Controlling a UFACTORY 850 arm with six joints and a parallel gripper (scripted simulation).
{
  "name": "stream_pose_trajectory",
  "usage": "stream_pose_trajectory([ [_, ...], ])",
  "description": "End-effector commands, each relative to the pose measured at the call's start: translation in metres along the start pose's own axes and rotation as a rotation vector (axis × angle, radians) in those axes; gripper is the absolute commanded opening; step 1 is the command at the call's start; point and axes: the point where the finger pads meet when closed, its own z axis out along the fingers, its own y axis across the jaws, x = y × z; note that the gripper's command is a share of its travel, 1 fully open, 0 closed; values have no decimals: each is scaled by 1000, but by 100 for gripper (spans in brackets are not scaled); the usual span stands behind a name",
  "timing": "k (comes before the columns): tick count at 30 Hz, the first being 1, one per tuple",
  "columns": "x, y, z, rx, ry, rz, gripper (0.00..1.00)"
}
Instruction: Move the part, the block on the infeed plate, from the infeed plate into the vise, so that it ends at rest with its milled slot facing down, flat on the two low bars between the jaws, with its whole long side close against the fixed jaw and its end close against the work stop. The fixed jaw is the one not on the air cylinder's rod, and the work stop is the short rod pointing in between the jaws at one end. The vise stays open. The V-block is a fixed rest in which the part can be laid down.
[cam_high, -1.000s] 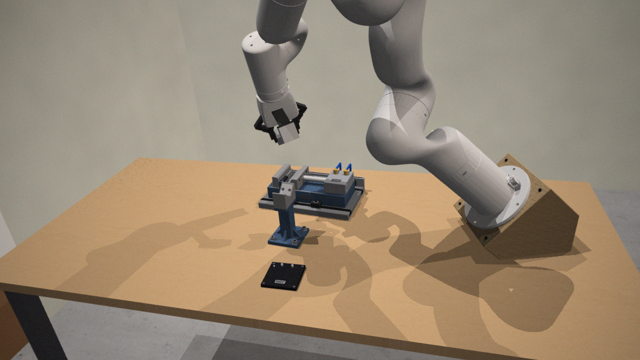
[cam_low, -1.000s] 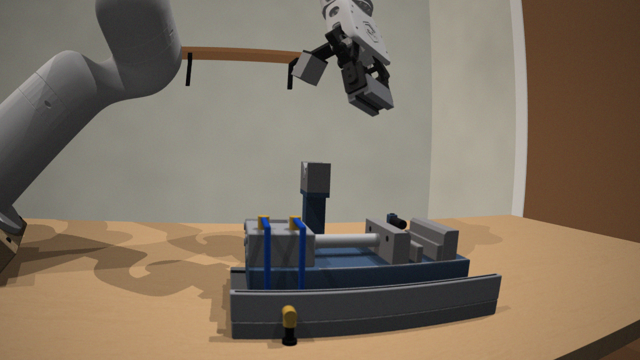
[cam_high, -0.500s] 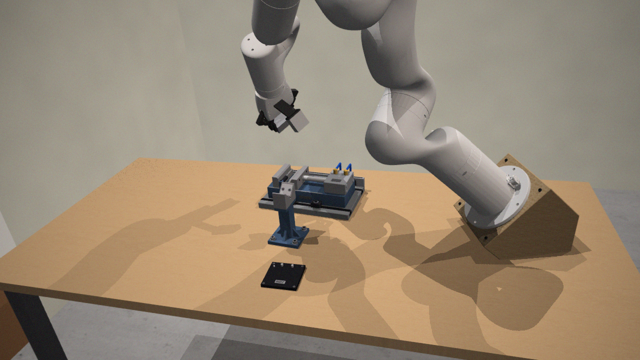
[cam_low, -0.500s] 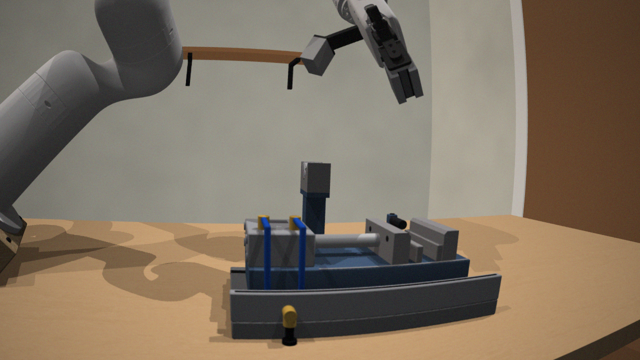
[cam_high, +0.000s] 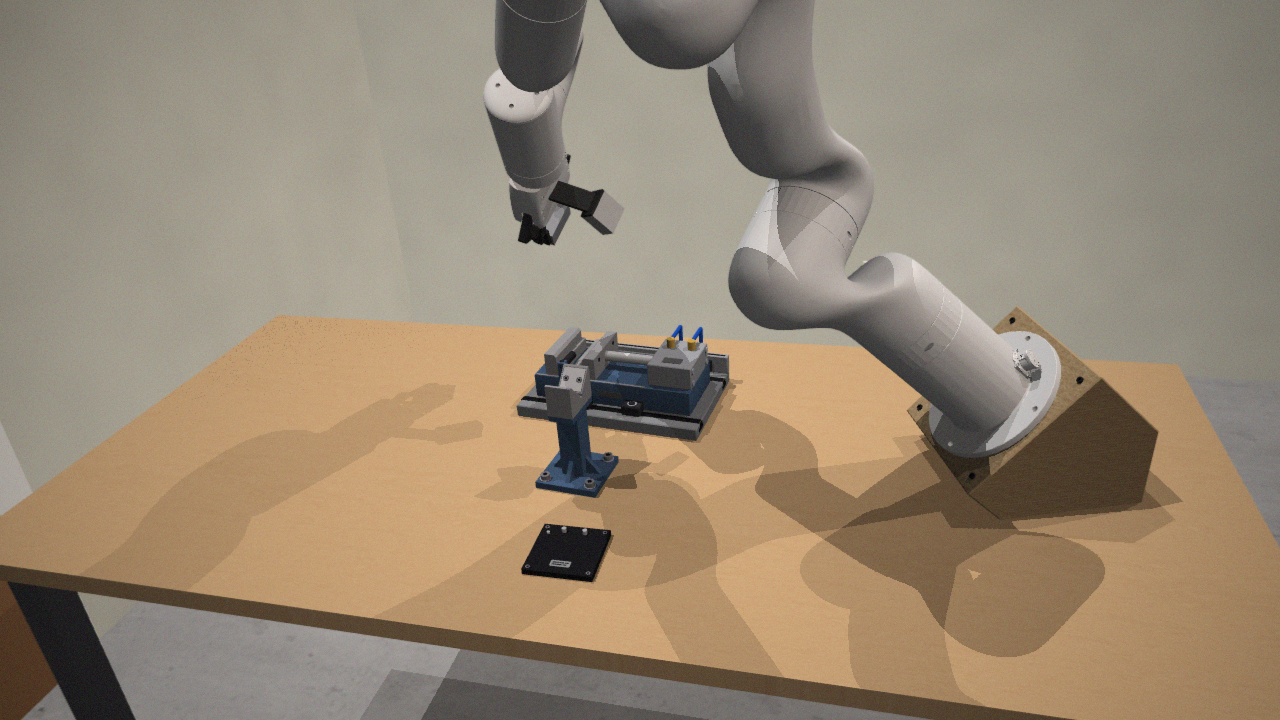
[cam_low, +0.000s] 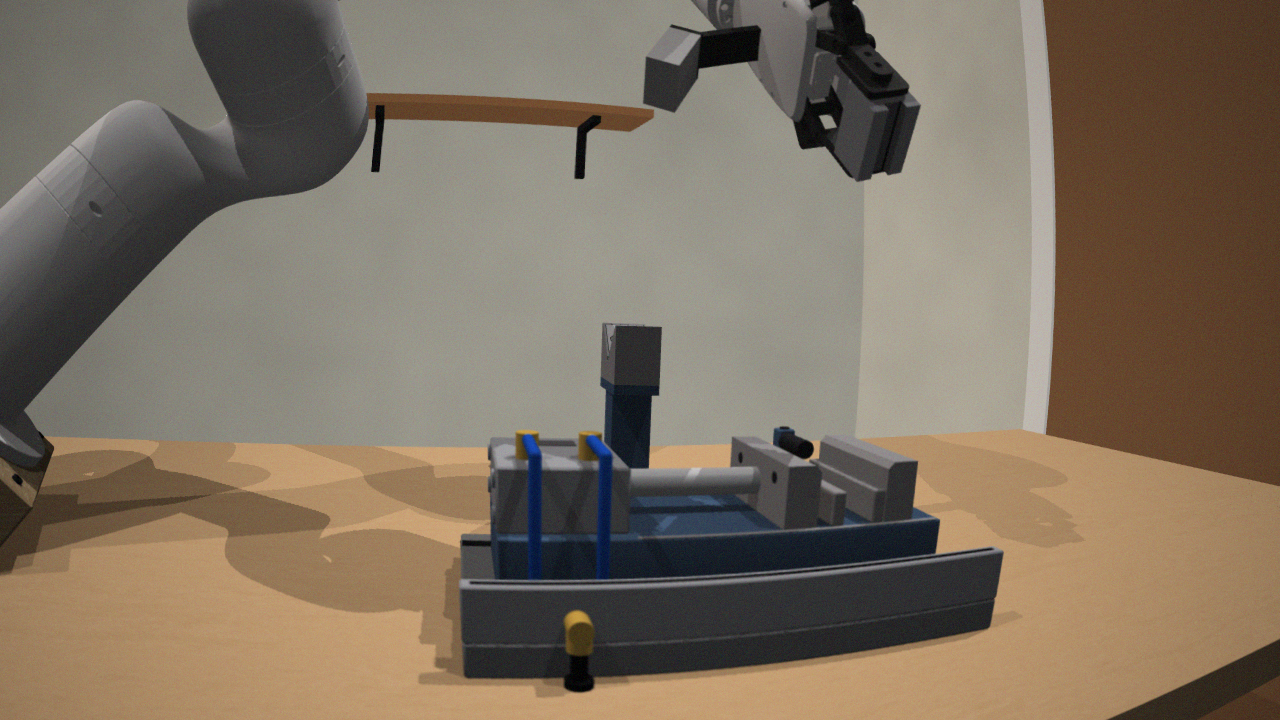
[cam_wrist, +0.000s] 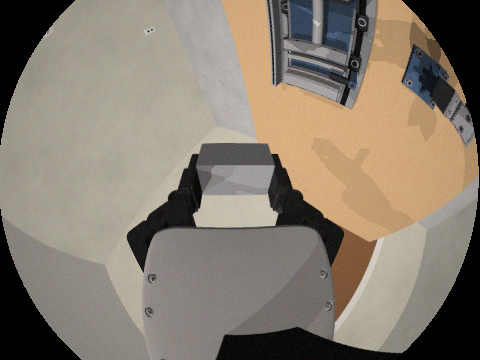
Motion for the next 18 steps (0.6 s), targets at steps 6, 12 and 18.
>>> stream_pose_trajectory([
  [6, -26, -16, 9, 43, -83, -273, 0],
  [12, -40, -21, 14, 62, -122, -433, 0],
  [18, -53, -24, 18, 78, -159, -594, 0],
])
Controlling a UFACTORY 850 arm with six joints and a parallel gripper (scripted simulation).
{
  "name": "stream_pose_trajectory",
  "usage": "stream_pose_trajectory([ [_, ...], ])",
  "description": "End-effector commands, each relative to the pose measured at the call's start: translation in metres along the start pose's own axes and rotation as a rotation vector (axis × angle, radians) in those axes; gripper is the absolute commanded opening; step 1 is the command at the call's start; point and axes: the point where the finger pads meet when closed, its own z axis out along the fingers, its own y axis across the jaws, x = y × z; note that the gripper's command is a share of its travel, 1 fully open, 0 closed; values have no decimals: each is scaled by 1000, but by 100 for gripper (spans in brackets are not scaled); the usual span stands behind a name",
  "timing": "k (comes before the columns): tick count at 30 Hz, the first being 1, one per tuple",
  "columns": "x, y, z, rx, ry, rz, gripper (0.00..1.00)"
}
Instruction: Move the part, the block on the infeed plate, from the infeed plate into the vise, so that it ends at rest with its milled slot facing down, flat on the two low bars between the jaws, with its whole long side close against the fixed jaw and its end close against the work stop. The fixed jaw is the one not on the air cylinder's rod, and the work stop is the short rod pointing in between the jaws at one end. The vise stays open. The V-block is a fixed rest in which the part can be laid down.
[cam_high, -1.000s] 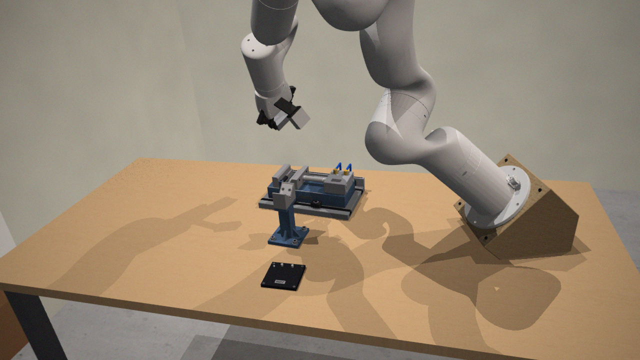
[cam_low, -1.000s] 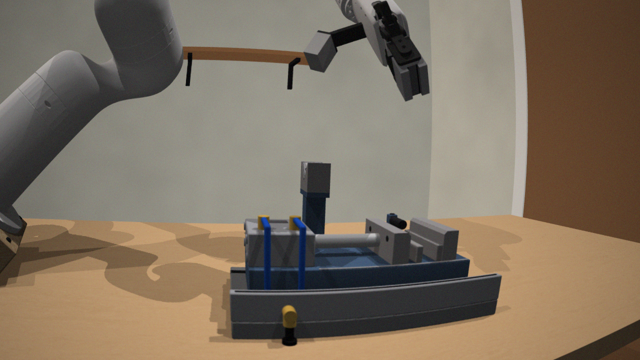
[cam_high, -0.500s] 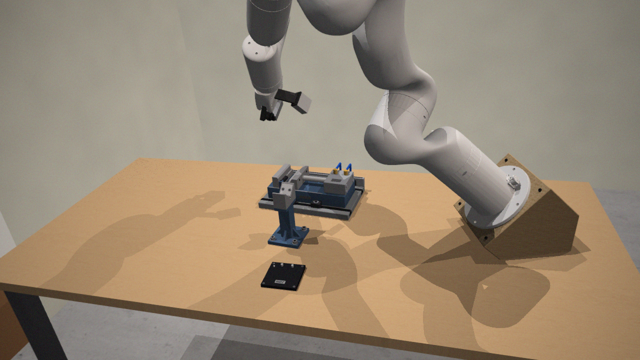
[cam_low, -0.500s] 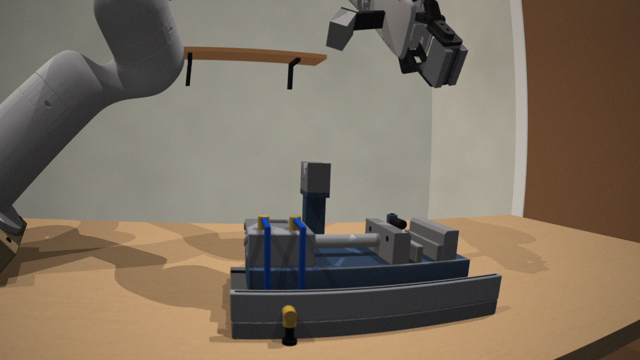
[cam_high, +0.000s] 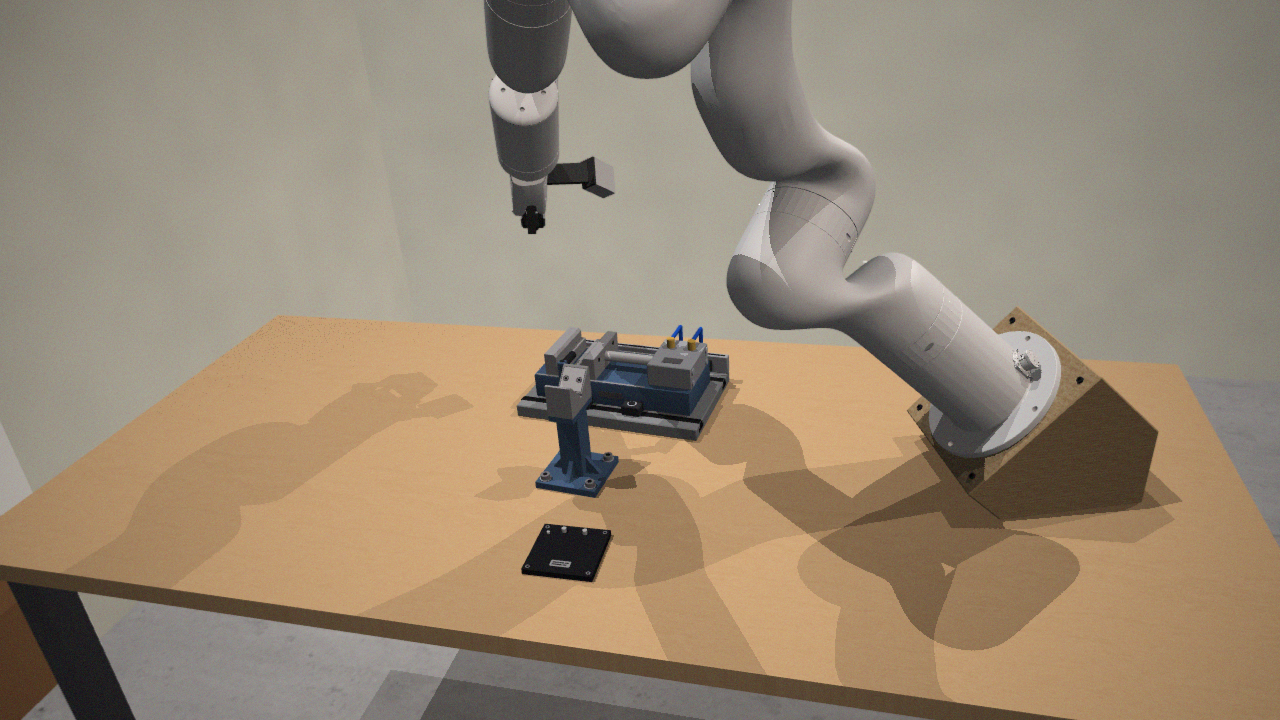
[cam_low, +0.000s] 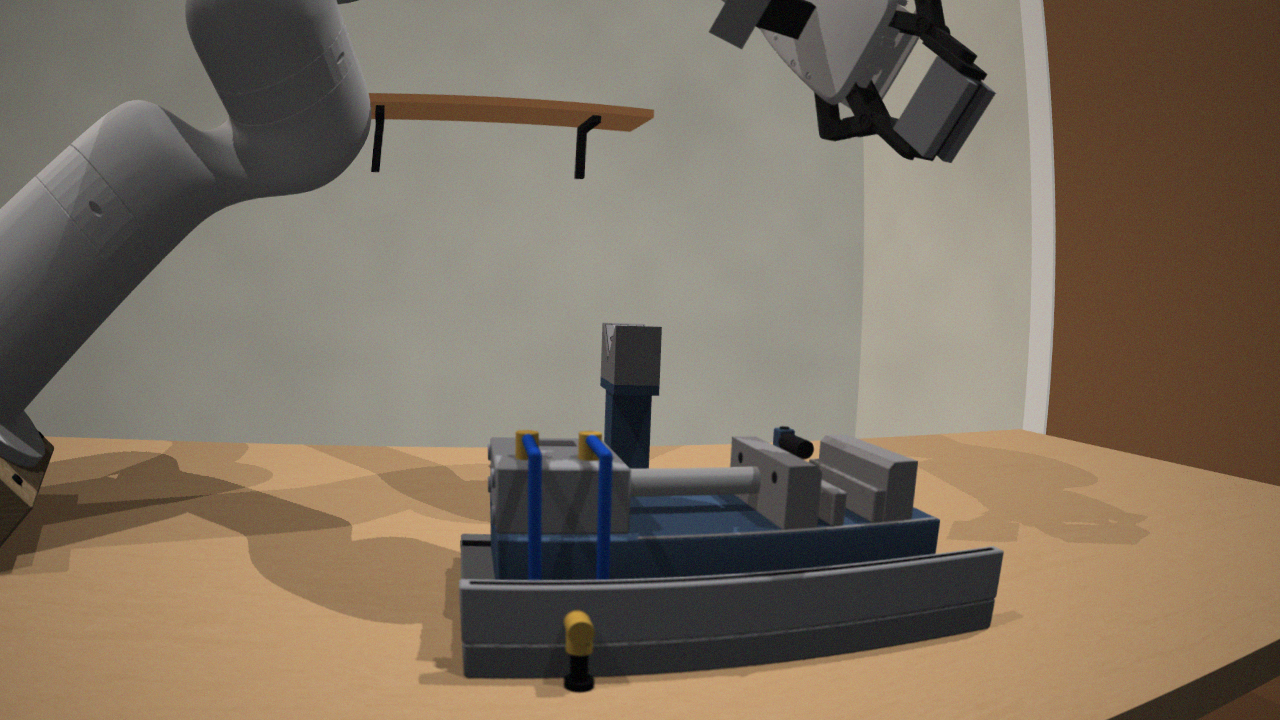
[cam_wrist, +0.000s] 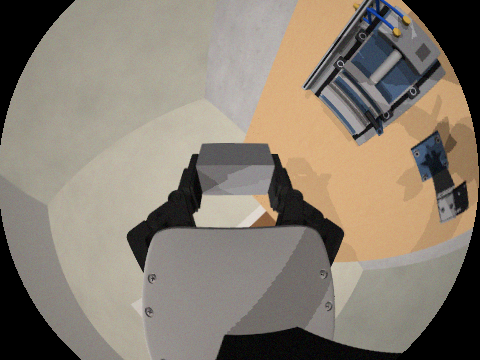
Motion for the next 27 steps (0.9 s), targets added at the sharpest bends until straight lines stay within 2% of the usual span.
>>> stream_pose_trajectory([
  [1, -9, -9, 6, 17, -39, -141, 0],
  [4, -15, -13, 9, 25, -64, -249, 0],
  [7, -16, -13, 10, 26, -67, -263, 0],
  [20, -36, -19, 23, 39, -157, -665, 0],
  [23, -36, -19, 23, 39, -158, -667, 0],
  [27, -42, -18, 28, 37, -195, -826, 0],
])
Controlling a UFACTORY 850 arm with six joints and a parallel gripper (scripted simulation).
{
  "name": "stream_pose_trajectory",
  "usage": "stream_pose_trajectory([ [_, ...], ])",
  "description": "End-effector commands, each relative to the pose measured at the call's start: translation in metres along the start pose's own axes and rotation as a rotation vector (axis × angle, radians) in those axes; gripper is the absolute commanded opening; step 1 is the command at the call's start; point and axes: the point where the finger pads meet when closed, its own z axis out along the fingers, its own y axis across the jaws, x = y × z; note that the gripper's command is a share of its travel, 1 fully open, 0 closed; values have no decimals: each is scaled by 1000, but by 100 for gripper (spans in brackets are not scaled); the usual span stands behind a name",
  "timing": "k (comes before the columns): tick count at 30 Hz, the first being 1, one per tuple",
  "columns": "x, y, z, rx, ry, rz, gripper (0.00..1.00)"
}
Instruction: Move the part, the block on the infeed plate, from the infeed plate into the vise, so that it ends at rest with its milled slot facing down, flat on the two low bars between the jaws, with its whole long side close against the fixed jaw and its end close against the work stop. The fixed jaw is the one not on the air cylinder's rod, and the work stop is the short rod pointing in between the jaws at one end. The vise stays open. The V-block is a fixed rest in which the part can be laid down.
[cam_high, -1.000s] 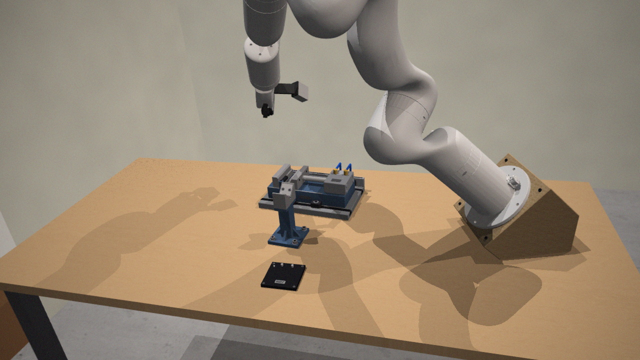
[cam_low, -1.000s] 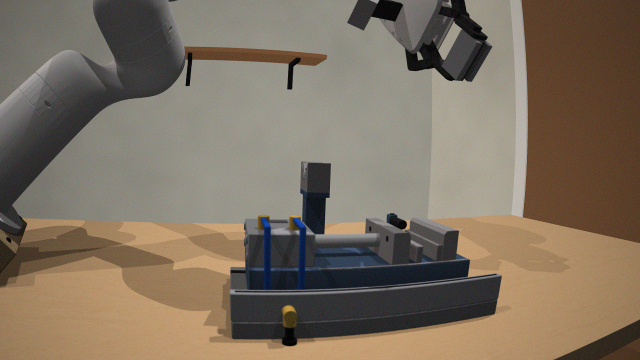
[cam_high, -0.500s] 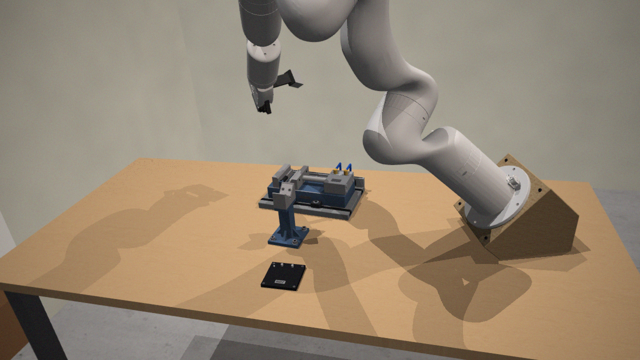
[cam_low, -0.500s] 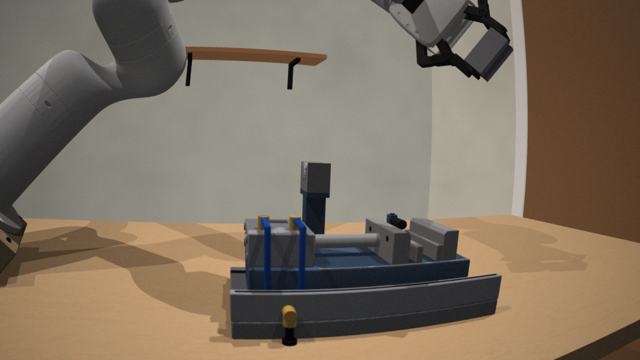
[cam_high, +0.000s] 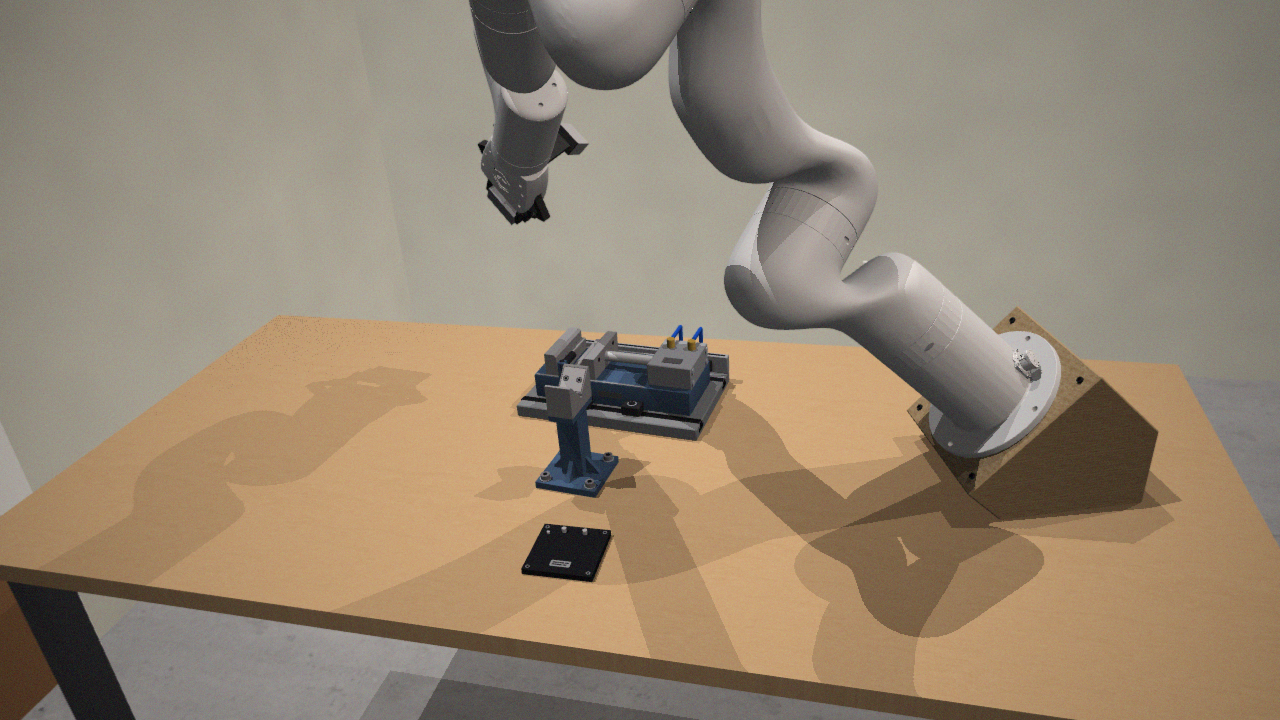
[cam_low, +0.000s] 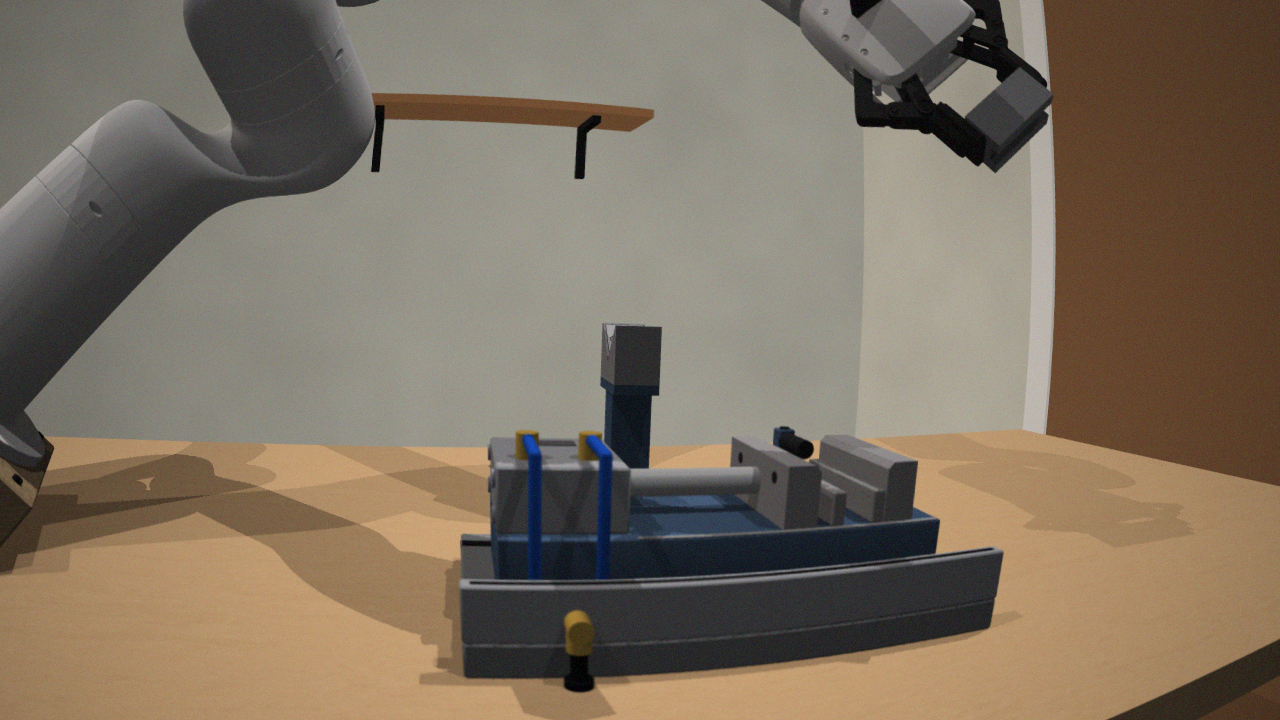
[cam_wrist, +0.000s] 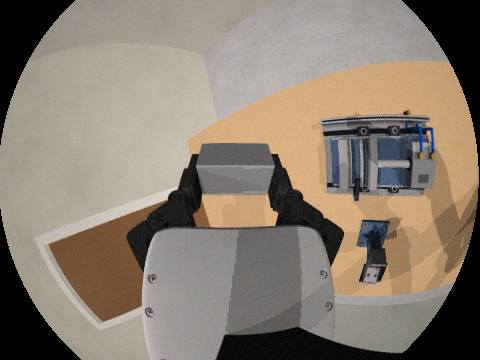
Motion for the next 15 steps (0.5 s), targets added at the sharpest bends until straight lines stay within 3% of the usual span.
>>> stream_pose_trajectory([
  [1, -4, -4, 5, -2, -45, -144, 0],
  [15, -14, 0, 15, -13, -145, -484, 0],
])
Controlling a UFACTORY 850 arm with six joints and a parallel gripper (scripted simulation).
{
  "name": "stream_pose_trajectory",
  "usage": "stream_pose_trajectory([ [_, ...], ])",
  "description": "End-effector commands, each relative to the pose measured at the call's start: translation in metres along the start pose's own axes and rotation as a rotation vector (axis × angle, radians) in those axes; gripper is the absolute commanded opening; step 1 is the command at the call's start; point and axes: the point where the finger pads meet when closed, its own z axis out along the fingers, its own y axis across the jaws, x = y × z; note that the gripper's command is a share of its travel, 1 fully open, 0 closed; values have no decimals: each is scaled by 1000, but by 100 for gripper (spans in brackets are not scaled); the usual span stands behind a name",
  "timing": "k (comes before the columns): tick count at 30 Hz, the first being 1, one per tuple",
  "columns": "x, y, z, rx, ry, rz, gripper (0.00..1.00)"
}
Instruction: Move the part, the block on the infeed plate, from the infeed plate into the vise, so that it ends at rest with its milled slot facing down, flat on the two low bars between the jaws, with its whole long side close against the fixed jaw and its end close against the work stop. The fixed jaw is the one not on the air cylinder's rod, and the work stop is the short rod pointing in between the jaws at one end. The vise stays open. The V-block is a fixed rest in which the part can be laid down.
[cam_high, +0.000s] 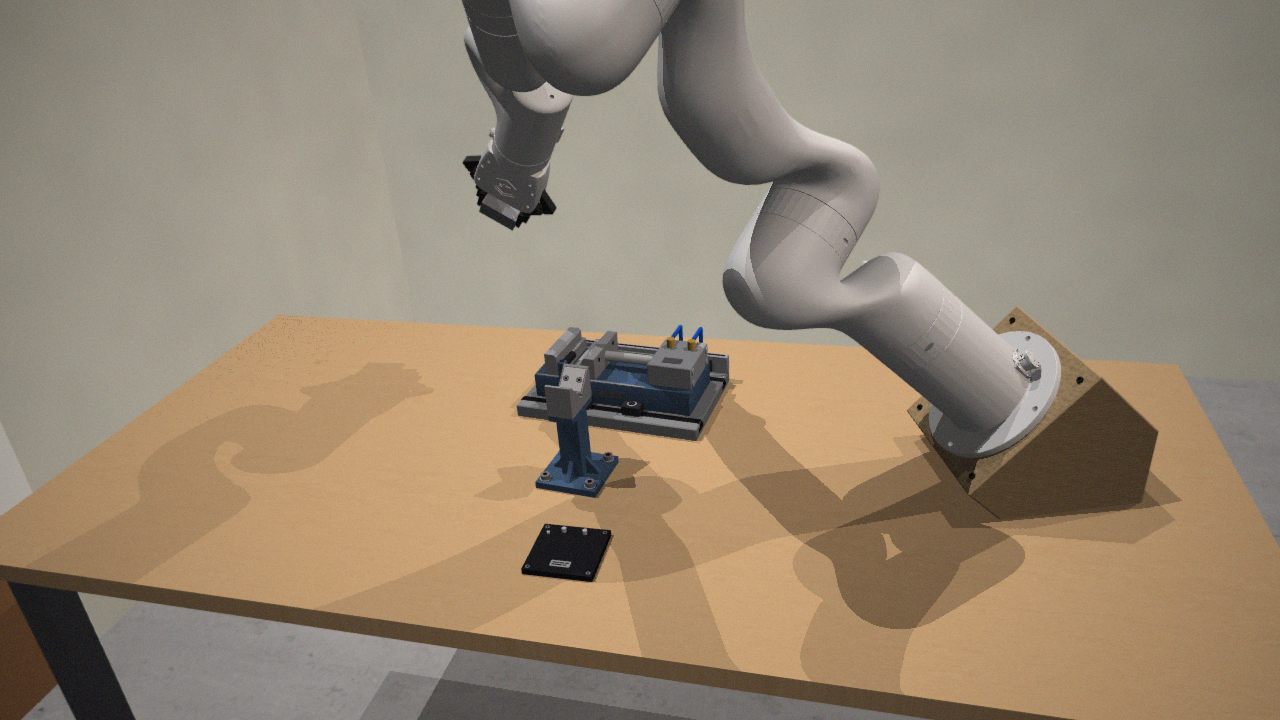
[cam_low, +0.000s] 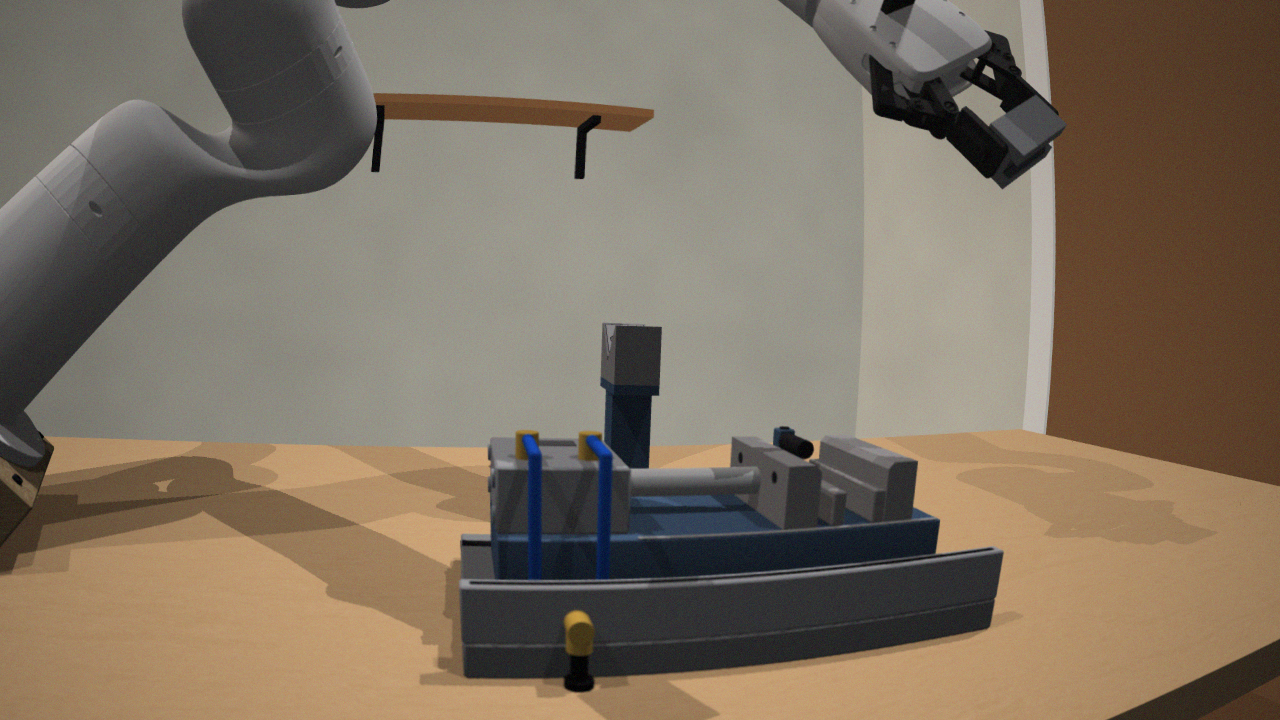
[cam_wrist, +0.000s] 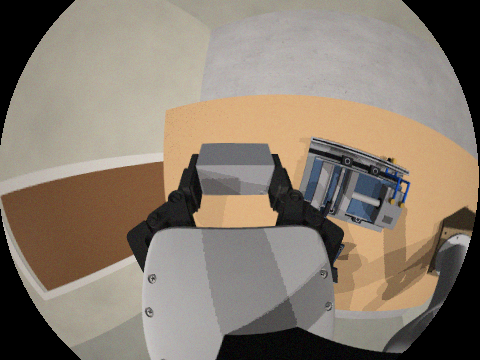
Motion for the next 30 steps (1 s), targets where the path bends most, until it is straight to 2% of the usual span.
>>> stream_pose_trajectory([
  [1, -4, 0, 4, -8, -55, -140, 0],
  [11, -12, 9, 10, -21, -156, -410, 0],
  [15, -14, 11, 11, -22, -171, -446, 0],
  [30, -25, 42, 12, -42, -366, -843, 0],
])
